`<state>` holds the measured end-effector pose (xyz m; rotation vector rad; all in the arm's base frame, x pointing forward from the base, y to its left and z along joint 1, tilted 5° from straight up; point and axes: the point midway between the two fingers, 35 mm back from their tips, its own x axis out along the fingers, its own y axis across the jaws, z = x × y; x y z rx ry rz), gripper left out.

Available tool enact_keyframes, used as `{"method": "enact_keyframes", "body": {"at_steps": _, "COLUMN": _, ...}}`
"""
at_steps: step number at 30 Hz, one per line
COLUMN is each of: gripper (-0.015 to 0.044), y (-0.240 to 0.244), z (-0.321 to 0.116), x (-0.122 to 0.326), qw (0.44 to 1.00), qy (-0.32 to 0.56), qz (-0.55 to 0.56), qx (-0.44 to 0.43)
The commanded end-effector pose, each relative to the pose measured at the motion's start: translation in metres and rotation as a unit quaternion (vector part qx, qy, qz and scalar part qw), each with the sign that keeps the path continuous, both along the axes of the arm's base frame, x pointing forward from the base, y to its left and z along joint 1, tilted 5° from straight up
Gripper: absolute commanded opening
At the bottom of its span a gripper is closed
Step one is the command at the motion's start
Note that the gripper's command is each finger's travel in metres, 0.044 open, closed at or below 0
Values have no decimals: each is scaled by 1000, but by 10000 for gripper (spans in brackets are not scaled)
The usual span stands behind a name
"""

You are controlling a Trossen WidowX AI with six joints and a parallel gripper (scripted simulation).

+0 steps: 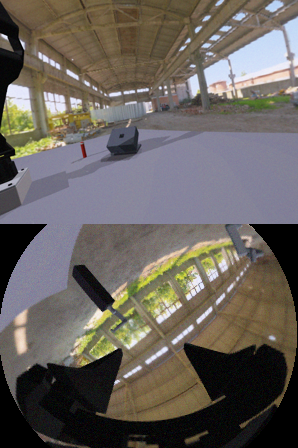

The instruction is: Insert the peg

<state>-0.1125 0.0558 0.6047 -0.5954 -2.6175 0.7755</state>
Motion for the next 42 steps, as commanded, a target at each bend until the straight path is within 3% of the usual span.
{"method": "enact_keyframes", "body": {"at_steps": 1, "gripper": 440, "y": 20, "z": -9, "x": -6, "qw": 999, "qy": 0, "qz": -28, "qx": -42}}
{"method": "enact_keyframes", "body": {"at_steps": 22, "gripper": 440, "y": 124, "z": -62, "x": -11, "qw": 953, "qy": 38, "qz": -166, "qx": -249}}
{"method": "enact_keyframes", "body": {"at_steps": 42, "gripper": 440, "y": 214, "z": -129, "x": 29, "qw": 842, "qy": 131, "qz": -301, "qx": -428}}
